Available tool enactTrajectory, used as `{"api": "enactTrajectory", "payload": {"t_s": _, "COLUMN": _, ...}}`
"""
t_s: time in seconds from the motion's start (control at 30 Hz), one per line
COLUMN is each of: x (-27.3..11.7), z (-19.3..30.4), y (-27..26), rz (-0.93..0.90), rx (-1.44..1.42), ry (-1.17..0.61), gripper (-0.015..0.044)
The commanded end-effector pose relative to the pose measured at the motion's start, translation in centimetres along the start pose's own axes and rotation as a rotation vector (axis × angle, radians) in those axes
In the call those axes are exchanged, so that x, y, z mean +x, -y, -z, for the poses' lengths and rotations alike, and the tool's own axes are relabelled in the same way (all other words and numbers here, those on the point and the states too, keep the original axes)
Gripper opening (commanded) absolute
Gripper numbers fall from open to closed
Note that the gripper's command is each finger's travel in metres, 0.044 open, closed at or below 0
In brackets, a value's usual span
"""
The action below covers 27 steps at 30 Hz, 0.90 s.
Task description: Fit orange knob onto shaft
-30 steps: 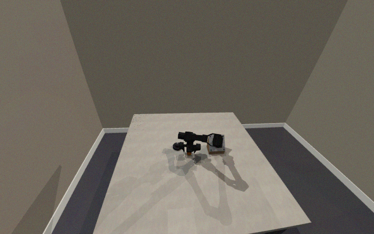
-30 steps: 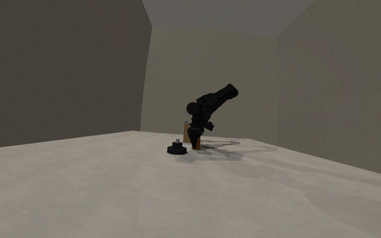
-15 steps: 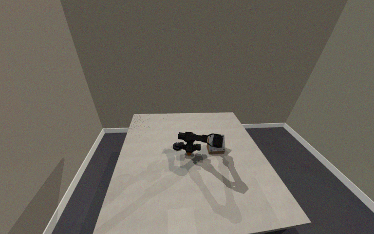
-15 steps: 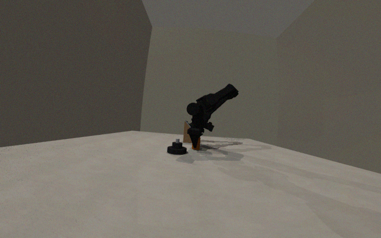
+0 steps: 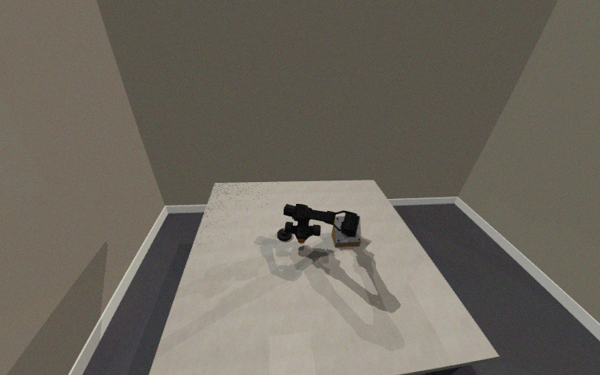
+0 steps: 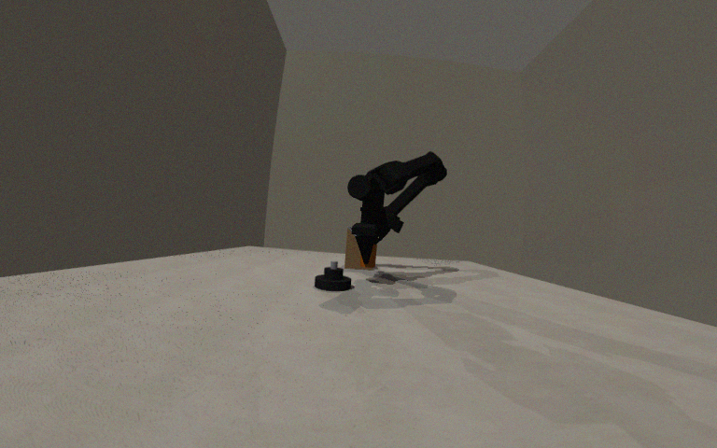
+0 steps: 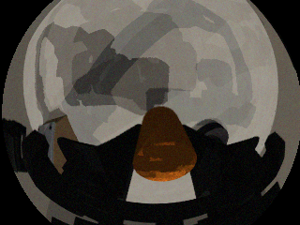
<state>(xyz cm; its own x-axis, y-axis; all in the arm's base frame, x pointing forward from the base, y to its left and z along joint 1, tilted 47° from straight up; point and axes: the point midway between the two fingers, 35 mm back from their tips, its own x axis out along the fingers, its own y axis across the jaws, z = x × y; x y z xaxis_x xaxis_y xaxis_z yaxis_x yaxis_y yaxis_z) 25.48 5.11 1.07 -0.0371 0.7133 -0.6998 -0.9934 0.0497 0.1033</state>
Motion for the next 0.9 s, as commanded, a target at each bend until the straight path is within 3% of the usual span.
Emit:
{"api": "enactTrajectory", "payload": {"t_s": 0.0, "x": -2.4, "z": -0.1, "y": 0.4, "rz": 0.007, "rx": -0.006, "ry": -0.008, "gripper": 0.0000}}
{"api": "enactTrajectory", "payload": {"t_s": 0.43, "x": -9.6, "z": -1.4, "y": -0.4, "rz": -0.017, "rx": -0.001, "ry": 0.020, "gripper": 0.0000}}
{"api": "enactTrajectory", "payload": {"t_s": 0.87, "x": -10.6, "z": -2.1, "y": -0.6, "rz": 0.091, "rx": 0.005, "ry": 0.020, "gripper": 0.0000}}
